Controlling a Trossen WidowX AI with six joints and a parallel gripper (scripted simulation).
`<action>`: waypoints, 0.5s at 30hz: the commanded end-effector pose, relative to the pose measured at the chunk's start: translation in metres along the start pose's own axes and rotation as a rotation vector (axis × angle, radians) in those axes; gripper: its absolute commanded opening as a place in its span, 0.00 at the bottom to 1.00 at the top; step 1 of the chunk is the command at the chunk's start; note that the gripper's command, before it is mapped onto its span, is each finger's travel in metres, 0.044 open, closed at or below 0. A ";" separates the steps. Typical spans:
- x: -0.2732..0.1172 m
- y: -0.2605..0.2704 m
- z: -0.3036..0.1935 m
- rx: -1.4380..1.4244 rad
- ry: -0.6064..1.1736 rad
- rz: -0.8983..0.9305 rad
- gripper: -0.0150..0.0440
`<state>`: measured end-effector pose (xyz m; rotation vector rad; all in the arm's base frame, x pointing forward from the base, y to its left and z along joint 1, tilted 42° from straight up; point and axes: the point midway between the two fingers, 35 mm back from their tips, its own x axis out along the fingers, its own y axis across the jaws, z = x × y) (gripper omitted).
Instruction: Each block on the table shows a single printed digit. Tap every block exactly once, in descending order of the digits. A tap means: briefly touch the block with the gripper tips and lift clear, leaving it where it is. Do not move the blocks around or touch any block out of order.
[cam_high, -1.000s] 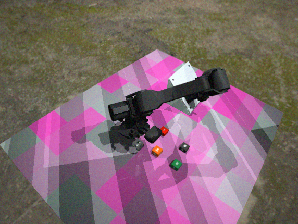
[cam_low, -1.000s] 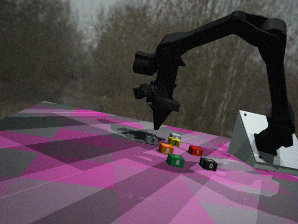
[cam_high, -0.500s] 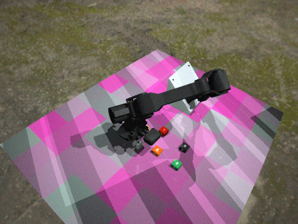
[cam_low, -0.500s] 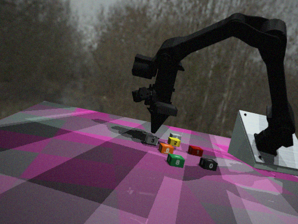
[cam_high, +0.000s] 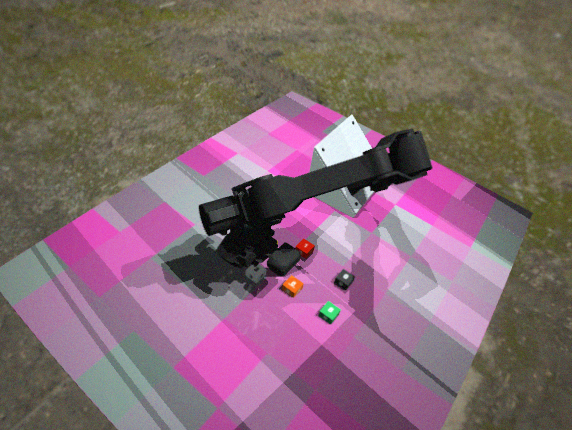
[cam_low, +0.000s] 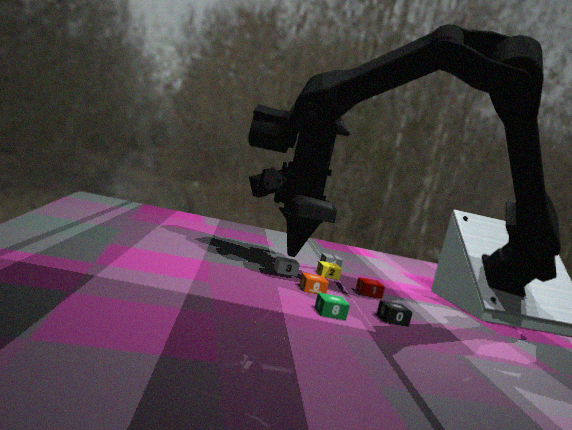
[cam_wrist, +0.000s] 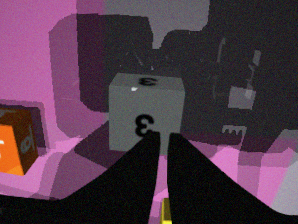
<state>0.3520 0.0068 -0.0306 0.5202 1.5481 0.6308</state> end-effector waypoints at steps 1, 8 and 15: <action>-0.019 -0.001 0.002 -0.007 -0.016 -0.007 0.29; -0.075 -0.002 0.003 -0.006 -0.016 -0.011 0.29; -0.100 -0.002 -0.001 -0.005 -0.015 -0.011 0.29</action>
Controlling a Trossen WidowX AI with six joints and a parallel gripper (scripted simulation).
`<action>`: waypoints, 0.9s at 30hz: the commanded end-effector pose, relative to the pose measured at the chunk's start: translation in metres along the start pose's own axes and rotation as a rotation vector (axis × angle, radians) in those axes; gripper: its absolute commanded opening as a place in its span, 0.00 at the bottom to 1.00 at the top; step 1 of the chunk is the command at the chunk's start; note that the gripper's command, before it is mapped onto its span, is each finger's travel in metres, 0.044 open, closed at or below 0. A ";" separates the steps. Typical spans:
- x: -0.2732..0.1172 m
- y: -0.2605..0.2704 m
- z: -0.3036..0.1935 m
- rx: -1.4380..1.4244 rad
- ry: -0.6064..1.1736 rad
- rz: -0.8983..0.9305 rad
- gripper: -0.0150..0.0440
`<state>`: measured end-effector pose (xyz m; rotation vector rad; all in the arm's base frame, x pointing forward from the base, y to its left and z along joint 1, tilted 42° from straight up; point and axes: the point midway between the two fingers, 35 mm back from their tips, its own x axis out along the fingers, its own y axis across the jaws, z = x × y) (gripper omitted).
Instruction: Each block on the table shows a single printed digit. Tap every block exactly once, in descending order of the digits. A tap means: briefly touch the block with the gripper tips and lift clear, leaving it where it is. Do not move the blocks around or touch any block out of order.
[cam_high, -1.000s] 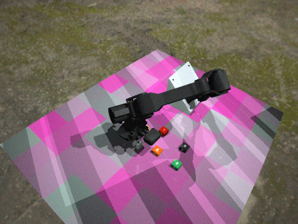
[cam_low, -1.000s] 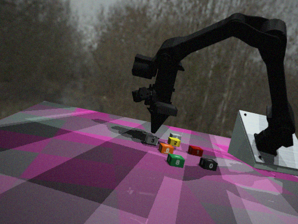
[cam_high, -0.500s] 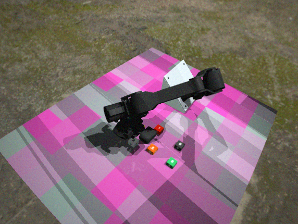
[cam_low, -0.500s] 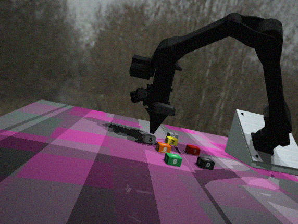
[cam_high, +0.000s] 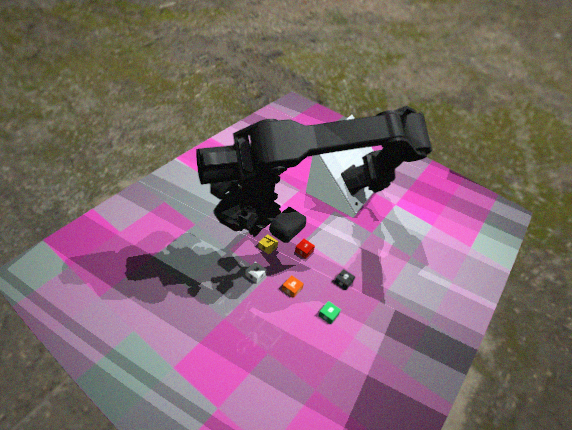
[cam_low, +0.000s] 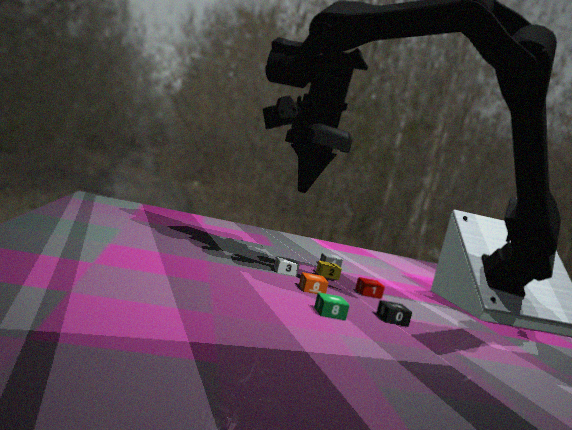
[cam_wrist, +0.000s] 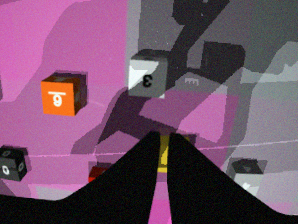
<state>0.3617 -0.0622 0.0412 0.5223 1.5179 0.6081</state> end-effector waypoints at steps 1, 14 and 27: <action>-0.001 0.000 -0.008 -0.008 0.020 -0.001 0.29; 0.010 -0.022 -0.089 -0.005 0.024 -0.002 0.29; 0.086 -0.020 -0.092 -0.006 0.023 0.002 0.29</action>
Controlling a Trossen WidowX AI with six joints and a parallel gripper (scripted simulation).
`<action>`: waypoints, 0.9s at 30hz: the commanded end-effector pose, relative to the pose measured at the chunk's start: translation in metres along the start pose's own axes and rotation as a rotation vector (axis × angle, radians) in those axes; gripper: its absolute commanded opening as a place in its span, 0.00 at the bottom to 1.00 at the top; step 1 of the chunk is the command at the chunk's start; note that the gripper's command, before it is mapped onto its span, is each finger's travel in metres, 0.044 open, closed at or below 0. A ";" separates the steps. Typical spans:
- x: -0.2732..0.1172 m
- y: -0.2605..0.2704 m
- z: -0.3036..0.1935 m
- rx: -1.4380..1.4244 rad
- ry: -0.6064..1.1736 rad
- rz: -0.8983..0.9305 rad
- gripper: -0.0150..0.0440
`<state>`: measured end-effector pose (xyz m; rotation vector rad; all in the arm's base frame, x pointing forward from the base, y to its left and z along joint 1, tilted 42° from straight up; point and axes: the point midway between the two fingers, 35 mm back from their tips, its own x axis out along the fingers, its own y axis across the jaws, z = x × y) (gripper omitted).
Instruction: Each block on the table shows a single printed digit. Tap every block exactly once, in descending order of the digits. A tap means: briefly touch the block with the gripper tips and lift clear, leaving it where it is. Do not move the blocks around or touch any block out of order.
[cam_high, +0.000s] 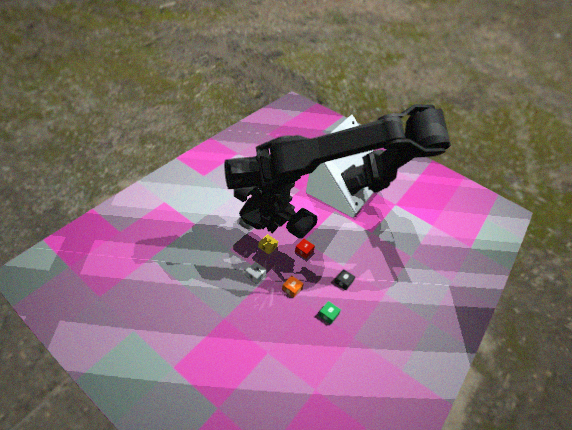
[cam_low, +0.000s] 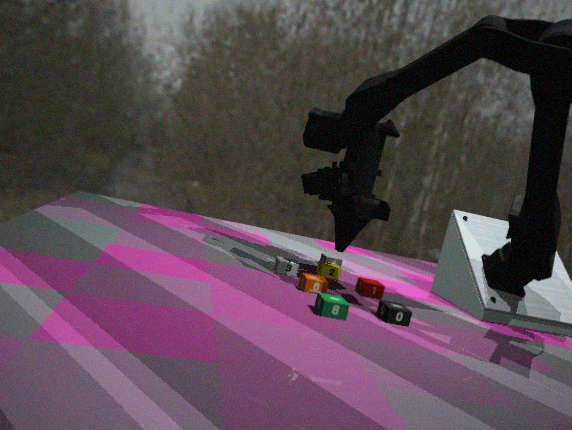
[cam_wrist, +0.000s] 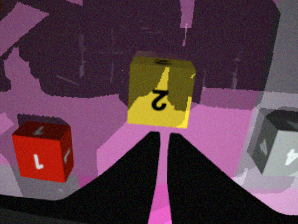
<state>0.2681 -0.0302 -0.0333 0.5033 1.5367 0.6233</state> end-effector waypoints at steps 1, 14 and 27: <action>0.007 0.001 0.000 0.007 -0.002 0.006 0.29; 0.027 0.001 -0.001 0.007 -0.002 0.007 0.29; -0.001 0.001 -0.001 0.007 -0.001 0.006 0.29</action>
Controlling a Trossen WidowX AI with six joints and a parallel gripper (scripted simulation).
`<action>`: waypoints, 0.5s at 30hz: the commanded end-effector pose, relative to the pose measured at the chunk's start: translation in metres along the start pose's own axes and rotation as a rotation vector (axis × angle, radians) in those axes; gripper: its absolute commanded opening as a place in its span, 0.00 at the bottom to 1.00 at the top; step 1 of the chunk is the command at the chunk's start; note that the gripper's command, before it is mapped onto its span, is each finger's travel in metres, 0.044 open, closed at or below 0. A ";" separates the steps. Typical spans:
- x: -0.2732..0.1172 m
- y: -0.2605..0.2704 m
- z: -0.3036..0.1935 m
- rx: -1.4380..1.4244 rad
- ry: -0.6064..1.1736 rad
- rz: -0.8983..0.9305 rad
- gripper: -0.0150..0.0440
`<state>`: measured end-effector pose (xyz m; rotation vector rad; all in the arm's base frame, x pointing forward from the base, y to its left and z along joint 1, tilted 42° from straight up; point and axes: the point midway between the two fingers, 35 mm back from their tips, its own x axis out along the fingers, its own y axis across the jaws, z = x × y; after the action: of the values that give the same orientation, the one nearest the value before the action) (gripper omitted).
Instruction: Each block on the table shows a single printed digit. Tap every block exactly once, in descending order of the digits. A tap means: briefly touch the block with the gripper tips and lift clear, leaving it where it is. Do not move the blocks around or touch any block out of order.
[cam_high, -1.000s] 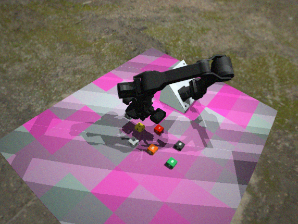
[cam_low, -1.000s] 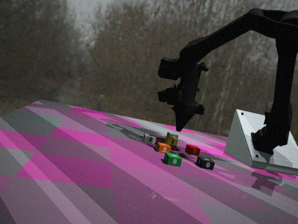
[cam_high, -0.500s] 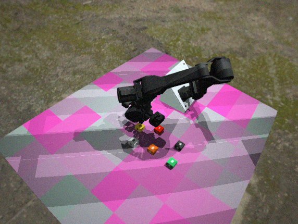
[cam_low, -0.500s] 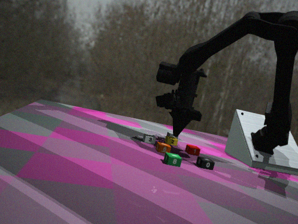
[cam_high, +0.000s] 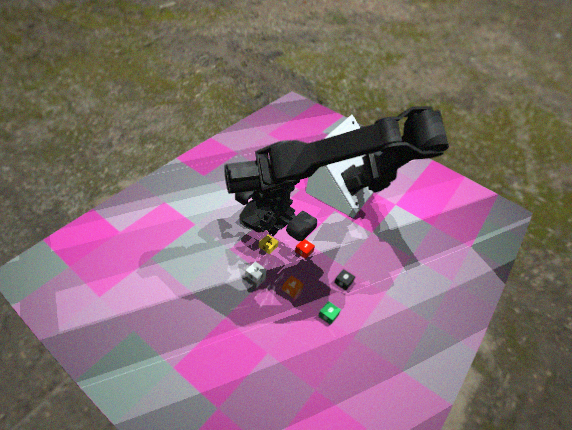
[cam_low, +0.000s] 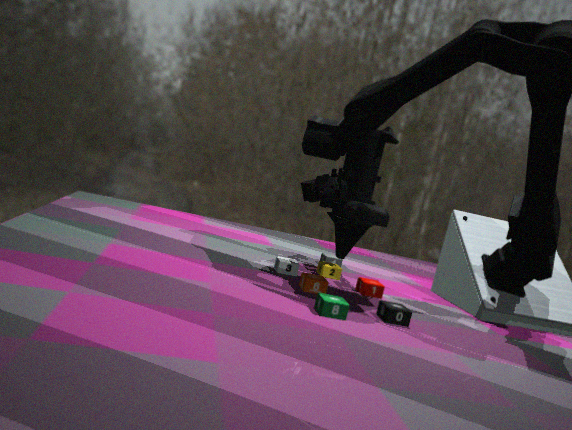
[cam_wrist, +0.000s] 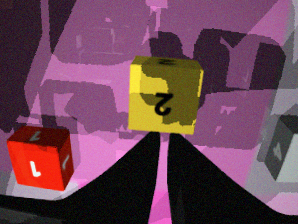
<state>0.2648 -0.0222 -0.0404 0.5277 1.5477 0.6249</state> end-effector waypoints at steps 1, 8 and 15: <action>-0.011 0.000 0.002 -0.010 -0.009 -0.010 0.29; -0.090 0.000 0.001 -0.009 -0.008 -0.013 0.29; -0.093 0.017 -0.006 -0.009 -0.007 -0.012 0.29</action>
<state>0.2718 -0.0813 0.0297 0.5202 1.5307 0.6100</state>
